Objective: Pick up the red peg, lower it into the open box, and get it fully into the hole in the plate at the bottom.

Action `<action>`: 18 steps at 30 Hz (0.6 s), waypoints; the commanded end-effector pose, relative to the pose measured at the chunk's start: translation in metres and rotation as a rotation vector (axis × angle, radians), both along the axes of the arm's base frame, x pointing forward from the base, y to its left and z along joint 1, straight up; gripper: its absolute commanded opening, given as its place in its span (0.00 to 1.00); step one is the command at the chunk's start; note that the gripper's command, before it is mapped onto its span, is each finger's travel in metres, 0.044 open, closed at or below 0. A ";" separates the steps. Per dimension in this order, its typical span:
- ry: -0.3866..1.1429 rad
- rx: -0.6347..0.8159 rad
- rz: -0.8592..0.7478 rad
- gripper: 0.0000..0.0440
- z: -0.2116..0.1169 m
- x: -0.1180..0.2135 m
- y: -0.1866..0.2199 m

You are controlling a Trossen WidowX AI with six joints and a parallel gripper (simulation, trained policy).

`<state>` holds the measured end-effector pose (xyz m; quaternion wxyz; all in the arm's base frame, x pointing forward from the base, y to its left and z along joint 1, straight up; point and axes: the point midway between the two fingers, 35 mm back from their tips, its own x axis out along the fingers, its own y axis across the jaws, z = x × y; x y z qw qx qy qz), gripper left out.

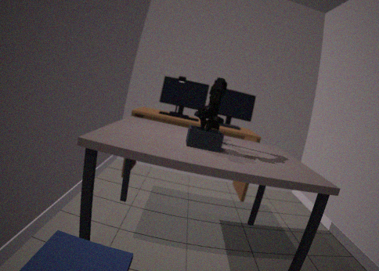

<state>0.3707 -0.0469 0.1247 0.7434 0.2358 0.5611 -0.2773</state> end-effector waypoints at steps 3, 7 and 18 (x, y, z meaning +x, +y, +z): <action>0.014 0.026 -0.007 0.41 0.014 0.014 -0.002; 0.036 0.045 -0.020 0.42 0.023 0.022 -0.002; 0.131 0.099 -0.073 0.46 0.046 0.035 0.005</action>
